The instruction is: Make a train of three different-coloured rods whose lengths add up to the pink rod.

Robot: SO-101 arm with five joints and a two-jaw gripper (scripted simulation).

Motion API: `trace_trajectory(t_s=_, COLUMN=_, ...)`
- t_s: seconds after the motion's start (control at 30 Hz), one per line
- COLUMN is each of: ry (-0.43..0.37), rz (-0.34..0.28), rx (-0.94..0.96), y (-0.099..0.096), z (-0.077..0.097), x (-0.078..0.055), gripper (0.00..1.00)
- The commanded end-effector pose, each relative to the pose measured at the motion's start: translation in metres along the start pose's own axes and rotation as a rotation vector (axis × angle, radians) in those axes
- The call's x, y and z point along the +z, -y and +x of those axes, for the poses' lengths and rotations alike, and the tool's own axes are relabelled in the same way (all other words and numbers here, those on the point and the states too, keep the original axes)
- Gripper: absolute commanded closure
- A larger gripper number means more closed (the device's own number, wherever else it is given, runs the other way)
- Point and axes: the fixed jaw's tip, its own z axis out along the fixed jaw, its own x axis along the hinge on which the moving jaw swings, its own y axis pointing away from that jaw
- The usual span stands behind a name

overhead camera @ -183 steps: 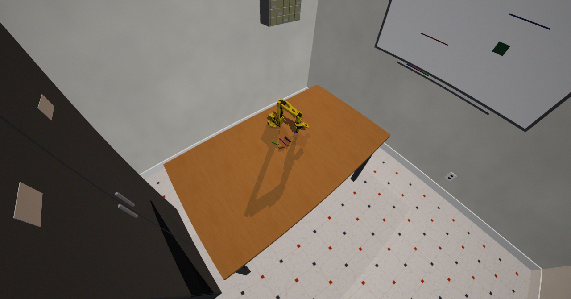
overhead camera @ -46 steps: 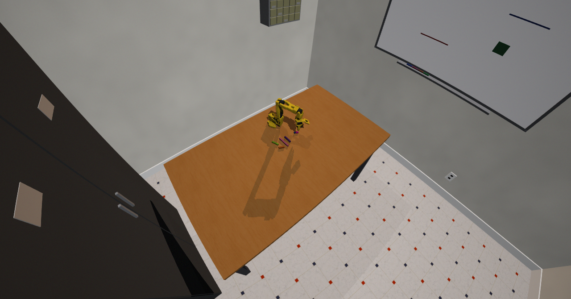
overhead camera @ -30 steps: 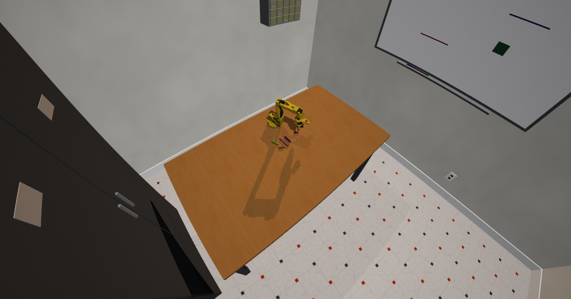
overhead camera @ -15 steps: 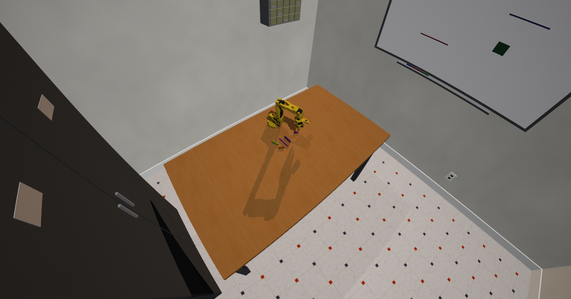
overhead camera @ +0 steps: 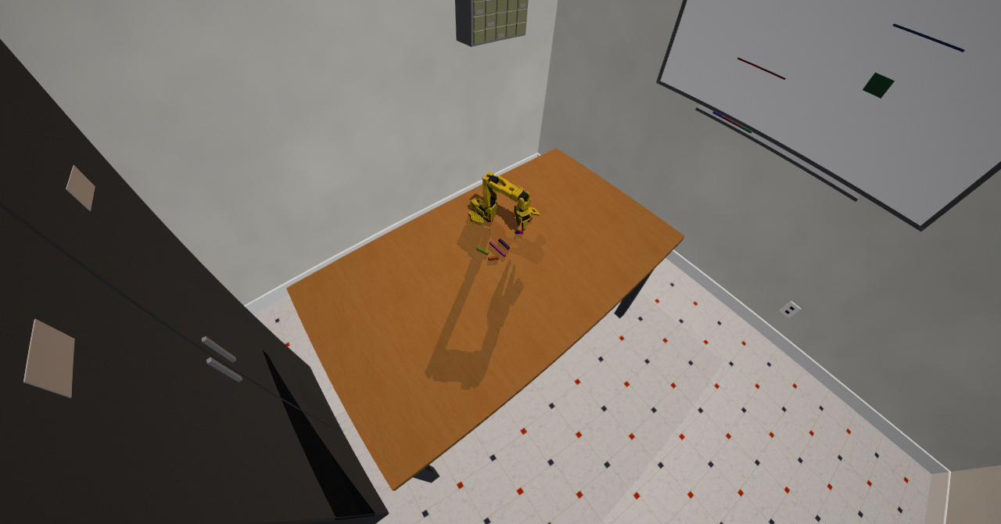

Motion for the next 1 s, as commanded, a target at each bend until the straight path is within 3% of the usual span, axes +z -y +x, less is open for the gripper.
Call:
trace_trajectory(t_s=0.0, ry=0.042, rz=0.09, rx=-0.089, y=0.011, z=0.001, x=-0.015, gripper=0.82)
trace_trajectory(t_s=0.97, ry=-0.013, rz=0.102, rx=-0.845, y=0.025, z=0.043, x=-0.014, gripper=0.82)
